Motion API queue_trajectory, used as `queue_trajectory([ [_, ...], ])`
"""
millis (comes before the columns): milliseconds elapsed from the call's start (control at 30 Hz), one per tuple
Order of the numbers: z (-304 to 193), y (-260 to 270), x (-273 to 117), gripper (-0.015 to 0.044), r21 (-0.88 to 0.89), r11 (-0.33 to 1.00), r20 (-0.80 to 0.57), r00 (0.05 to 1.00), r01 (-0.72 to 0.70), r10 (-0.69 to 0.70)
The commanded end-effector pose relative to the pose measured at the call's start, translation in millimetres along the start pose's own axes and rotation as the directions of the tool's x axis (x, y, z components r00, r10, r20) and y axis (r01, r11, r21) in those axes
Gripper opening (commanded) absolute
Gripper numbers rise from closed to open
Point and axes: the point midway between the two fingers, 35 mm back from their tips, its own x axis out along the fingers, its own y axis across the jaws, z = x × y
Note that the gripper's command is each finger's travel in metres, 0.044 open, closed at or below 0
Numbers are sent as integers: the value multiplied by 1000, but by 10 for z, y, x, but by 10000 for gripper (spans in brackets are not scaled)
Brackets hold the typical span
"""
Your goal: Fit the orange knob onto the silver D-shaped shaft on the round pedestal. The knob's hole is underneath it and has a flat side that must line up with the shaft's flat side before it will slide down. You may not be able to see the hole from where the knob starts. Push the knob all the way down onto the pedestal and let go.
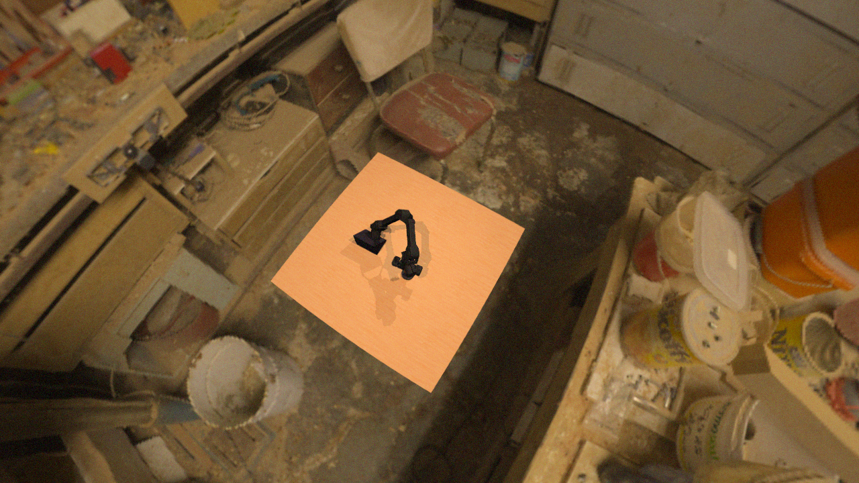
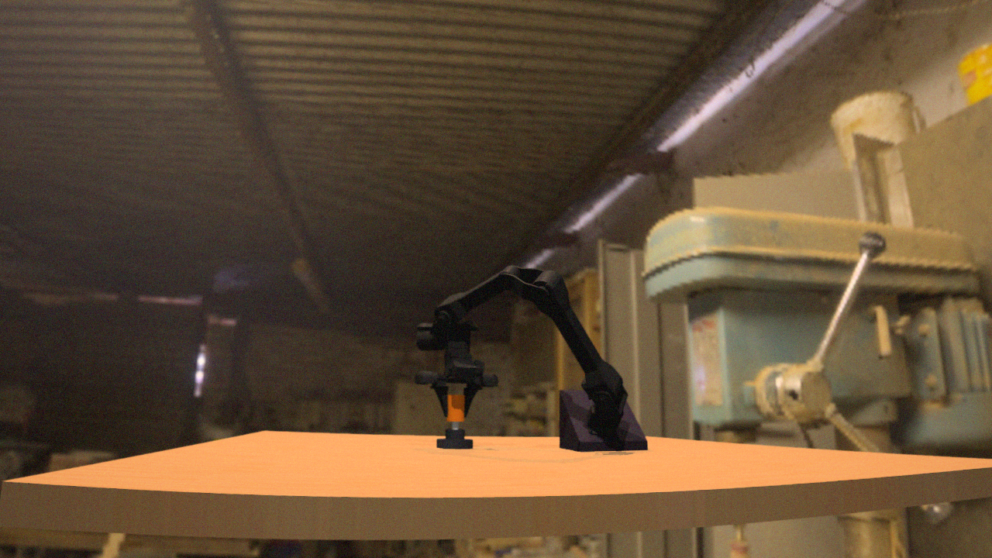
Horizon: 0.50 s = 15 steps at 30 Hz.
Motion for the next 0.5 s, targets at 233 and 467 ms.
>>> queue_trajectory([
  [233, 27, 13, -51, 0, -87, 996, 2, 1000, -2, 2],
  [467, 17, -20, -43, 0, -208, 978, 2, 1000, -2, 2],
])
